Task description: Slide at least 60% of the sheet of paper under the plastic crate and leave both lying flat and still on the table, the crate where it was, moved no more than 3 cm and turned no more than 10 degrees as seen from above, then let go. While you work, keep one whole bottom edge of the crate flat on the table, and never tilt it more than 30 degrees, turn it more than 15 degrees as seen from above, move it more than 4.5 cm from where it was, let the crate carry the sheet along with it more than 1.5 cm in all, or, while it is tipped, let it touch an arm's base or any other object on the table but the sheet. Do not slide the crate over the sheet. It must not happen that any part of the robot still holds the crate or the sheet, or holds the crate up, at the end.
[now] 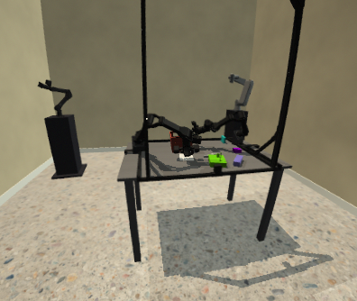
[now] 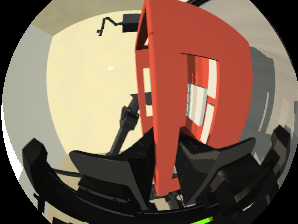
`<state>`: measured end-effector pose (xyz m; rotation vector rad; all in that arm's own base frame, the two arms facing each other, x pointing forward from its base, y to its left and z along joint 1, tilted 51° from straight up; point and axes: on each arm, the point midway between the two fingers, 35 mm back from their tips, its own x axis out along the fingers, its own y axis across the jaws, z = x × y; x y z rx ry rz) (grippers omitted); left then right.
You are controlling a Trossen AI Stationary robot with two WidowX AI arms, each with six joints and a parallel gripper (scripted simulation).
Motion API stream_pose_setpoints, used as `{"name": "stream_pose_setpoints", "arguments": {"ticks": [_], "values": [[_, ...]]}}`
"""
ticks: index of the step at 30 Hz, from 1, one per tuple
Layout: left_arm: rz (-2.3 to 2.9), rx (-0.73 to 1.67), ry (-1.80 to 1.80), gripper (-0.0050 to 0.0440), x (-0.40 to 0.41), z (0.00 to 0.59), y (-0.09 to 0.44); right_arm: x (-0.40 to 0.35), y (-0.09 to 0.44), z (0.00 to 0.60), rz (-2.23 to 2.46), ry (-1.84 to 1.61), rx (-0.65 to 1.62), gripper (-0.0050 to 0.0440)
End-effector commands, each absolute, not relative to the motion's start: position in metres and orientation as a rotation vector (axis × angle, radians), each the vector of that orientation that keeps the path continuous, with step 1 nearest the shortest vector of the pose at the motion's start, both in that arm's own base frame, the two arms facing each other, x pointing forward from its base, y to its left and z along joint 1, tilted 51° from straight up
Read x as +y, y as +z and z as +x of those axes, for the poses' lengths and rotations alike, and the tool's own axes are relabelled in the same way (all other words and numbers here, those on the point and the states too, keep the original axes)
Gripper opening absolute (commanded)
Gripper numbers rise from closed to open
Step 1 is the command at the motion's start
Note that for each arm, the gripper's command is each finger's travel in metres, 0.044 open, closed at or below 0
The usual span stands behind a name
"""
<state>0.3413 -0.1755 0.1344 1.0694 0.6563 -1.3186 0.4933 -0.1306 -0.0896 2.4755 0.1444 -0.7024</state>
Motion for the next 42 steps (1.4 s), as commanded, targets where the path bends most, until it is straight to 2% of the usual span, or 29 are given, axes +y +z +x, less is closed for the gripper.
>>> {"name": "stream_pose_setpoints", "arguments": {"ticks": [1, 42], "values": [[1.07, 0.665, -1.316, 0.006, -0.177, 0.342, 0.131, -0.166, -0.062, 0.501, 2.465, -0.642, 0.007, 0.0], [1.07, 0.665, -1.316, 0.006, -0.175, 0.344, 0.115, -0.166, -0.062, 0.501, 2.465, -0.642, 0.007, 0.0]]}}
